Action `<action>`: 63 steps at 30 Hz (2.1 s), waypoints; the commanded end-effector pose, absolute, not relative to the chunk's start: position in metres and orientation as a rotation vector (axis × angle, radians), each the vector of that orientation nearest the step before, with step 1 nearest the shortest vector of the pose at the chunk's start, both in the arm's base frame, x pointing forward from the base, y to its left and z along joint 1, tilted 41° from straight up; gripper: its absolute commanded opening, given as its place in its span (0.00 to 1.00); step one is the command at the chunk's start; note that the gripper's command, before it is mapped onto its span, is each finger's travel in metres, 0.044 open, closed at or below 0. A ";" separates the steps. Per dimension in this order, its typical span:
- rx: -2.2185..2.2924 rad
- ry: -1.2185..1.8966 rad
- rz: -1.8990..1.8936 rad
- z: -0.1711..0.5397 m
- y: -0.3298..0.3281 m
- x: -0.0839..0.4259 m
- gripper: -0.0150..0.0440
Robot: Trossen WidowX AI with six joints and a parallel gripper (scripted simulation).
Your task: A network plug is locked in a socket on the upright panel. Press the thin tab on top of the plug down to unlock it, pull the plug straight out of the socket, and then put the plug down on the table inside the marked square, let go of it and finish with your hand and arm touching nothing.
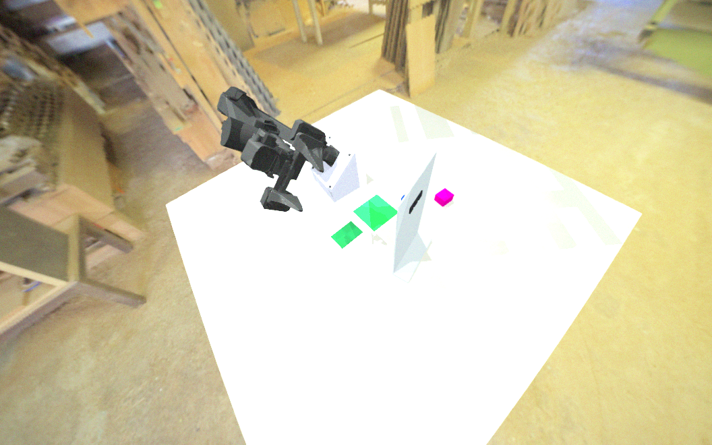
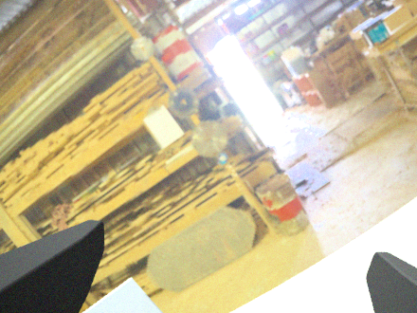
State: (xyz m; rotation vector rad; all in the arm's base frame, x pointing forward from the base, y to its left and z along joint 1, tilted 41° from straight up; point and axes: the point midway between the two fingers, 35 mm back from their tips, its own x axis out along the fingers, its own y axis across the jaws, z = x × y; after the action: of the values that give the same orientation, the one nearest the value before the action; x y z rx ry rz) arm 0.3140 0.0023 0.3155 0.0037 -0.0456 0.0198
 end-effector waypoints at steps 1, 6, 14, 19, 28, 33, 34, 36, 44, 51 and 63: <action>0.009 -0.041 0.023 0.314 0.002 0.314 0.89; 0.157 0.091 0.104 0.272 0.006 0.313 0.67; 0.496 0.353 0.206 0.199 0.014 0.296 0.52; 0.744 0.518 0.240 0.161 0.021 0.277 0.52; 0.821 0.566 0.246 0.151 0.023 0.270 0.52; 0.821 0.566 0.246 0.151 0.023 0.272 0.52; 0.821 0.566 0.246 0.150 0.024 0.274 0.52; 0.821 0.566 0.246 0.150 0.025 0.280 0.52; 0.820 0.566 0.246 0.145 0.030 0.303 0.52; 0.822 0.564 0.247 0.139 0.036 0.323 0.52; 0.822 0.563 0.247 0.137 0.039 0.334 0.52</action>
State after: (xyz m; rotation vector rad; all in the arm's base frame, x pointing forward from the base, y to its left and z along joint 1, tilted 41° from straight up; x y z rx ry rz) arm 0.3288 0.0391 0.1368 0.8199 0.5662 0.2521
